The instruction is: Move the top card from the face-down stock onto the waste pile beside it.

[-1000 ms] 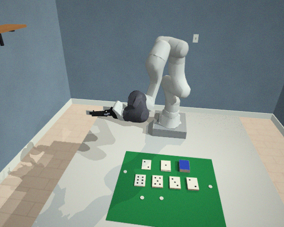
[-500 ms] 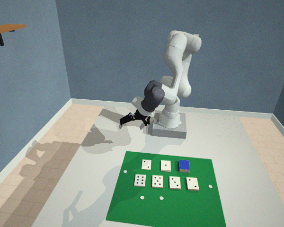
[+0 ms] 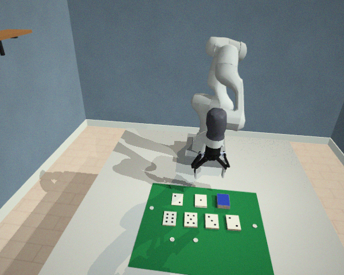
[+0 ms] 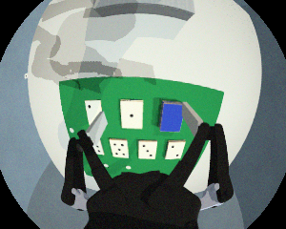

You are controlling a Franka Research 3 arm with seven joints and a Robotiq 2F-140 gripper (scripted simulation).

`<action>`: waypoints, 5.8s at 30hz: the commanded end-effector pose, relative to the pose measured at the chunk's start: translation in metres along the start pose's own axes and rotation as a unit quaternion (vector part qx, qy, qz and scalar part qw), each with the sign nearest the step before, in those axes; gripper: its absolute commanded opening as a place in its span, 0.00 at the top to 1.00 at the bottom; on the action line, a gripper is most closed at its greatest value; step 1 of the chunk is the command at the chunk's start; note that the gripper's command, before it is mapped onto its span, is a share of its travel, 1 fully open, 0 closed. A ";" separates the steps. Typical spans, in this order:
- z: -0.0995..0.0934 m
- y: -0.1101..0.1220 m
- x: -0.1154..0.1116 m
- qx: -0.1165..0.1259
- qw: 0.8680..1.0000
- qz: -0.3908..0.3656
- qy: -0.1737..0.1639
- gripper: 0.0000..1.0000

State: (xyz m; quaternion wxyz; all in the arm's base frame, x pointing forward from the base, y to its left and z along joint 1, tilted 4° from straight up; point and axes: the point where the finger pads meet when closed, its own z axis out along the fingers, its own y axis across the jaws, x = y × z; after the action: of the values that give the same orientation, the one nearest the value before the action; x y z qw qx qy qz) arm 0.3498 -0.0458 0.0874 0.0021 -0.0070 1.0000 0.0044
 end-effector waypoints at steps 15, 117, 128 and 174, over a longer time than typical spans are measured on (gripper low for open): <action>0.010 0.076 -0.069 -0.006 0.996 0.084 -0.035 0.00; 0.057 0.076 -0.073 0.016 0.438 -0.899 -0.008 0.50; 0.065 0.076 -0.074 0.024 0.291 -0.956 -0.007 0.50; 0.065 0.076 -0.074 0.036 0.084 -0.996 -0.006 0.50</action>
State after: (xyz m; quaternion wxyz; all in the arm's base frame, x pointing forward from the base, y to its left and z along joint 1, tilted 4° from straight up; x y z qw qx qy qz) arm 0.4221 0.0313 0.0224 0.0100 -0.9960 0.0816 -0.0350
